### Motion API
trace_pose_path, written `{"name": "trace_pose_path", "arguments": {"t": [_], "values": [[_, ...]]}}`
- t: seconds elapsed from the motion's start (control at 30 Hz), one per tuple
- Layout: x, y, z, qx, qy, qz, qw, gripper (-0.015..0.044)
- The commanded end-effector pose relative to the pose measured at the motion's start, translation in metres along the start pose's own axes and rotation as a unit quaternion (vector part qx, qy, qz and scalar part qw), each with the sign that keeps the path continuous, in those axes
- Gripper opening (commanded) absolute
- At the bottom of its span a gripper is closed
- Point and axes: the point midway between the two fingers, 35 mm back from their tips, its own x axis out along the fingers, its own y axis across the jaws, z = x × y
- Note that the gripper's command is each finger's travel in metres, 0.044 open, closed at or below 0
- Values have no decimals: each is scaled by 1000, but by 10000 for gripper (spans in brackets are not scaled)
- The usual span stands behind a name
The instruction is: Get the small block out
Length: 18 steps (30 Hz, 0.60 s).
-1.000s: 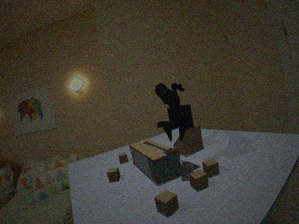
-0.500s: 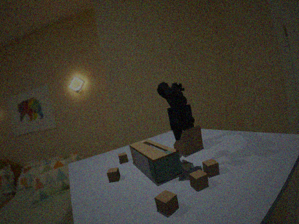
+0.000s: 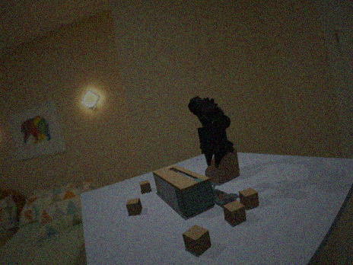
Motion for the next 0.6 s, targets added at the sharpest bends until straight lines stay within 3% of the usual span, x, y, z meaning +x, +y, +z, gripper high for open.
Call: {"name": "trace_pose_path", "arguments": {"t": [0.0, 0.13, 0.33, 0.57], "values": [[2, 0, 2, -22, 3, 6, 1000, 285], [5, -1, 3, -22, 3, 6, 1000, 285], [85, 2, 41, -22, 3, 7, 1000, 285], [87, 3, 42, -22, 3, 8, 1000, 285]]}}
